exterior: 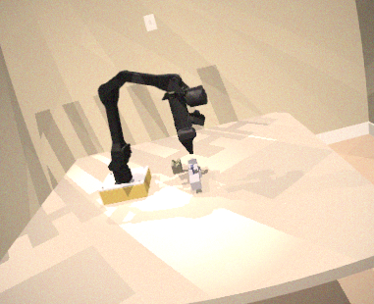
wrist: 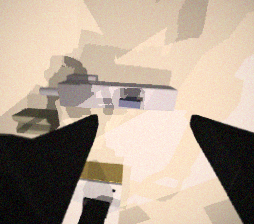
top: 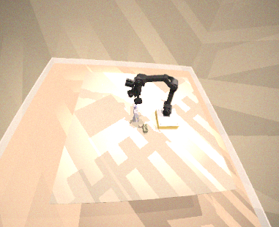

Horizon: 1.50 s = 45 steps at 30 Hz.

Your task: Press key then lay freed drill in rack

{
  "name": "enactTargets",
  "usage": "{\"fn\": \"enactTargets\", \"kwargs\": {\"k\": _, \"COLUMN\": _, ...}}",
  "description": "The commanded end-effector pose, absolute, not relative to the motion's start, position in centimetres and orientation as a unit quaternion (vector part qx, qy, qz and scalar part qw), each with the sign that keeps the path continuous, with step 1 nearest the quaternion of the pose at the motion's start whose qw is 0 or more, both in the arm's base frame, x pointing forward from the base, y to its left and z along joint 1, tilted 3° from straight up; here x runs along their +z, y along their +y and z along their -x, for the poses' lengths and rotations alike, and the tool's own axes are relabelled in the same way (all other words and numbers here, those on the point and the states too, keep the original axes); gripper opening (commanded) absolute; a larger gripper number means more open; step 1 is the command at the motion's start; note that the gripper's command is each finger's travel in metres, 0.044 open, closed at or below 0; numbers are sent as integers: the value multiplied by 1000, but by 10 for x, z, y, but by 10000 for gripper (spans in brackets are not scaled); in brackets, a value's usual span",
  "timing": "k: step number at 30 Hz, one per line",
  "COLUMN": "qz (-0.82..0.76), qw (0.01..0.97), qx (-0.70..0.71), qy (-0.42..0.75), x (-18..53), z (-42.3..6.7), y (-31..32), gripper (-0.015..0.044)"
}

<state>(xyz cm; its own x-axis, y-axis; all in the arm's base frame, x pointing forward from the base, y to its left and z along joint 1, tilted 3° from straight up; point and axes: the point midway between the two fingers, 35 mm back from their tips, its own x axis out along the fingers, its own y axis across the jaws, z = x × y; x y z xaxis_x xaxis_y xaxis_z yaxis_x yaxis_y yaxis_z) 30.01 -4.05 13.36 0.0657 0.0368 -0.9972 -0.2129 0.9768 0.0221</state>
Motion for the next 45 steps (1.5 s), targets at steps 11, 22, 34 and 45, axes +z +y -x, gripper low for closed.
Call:
{"fn": "enactTargets", "kwargs": {"k": 11, "qz": 526, "qw": 497, "qx": 529, "qy": 443, "x": 61, "z": -275, "y": 121, "gripper": 440}}
{"fn": "enactTargets", "kwargs": {"k": 22, "qz": 531, "qw": 492, "qx": 534, "qy": 438, "x": 60, "z": -273, "y": 123, "gripper": 440}}
{"fn": "enactTargets", "kwargs": {"k": 34, "qz": 531, "qw": 492, "qx": 534, "qy": 438, "x": 53, "z": -275, "y": 122, "gripper": 440}}
{"fn": "enactTargets", "kwargs": {"k": 45, "qz": 531, "qw": 492, "qx": 533, "qy": 438, "x": 35, "z": -277, "y": 118, "gripper": 440}}
